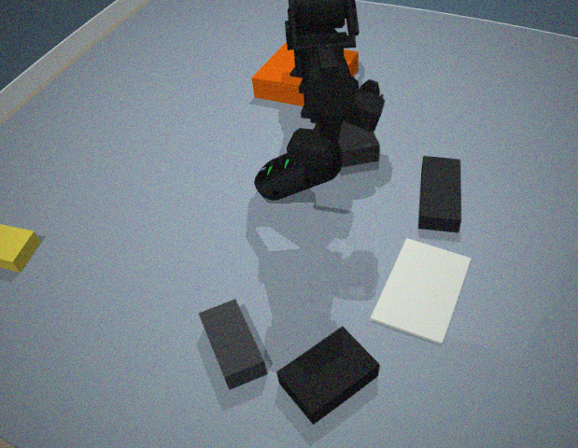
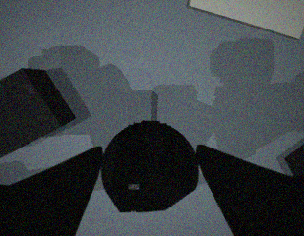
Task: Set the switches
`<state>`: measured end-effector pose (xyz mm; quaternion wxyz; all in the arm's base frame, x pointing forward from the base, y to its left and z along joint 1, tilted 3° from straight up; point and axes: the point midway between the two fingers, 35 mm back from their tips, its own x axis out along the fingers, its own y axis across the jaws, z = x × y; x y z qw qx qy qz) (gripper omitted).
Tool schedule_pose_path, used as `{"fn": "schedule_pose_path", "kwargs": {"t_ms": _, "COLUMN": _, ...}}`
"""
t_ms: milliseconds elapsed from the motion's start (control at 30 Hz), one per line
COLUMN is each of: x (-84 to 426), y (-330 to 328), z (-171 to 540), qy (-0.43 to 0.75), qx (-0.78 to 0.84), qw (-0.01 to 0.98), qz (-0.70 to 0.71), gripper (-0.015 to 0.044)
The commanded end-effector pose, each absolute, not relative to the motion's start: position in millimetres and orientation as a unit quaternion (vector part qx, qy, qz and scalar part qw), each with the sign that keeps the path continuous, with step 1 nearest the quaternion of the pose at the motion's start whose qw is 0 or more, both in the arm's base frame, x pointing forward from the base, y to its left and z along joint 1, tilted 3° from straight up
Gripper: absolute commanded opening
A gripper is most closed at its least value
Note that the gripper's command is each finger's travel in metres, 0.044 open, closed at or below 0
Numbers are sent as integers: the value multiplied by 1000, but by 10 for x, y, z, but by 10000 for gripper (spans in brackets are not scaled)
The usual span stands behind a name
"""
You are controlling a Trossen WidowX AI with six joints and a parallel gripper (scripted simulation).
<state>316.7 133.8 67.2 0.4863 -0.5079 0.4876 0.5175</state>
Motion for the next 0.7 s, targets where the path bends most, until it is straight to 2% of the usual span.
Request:
{"fn": "schedule_pose_path", "kwargs": {"t_ms": 0, "x": 3142, "y": 1319, "z": 590, "qy": 498, "qx": -504, "qw": 481, "qz": 516, "gripper": 338}}
{"fn": "schedule_pose_path", "kwargs": {"t_ms": 667, "x": 3134, "y": 1416, "z": 470, "qy": 497, "qx": -504, "qw": 482, "qz": 516, "gripper": 338}}
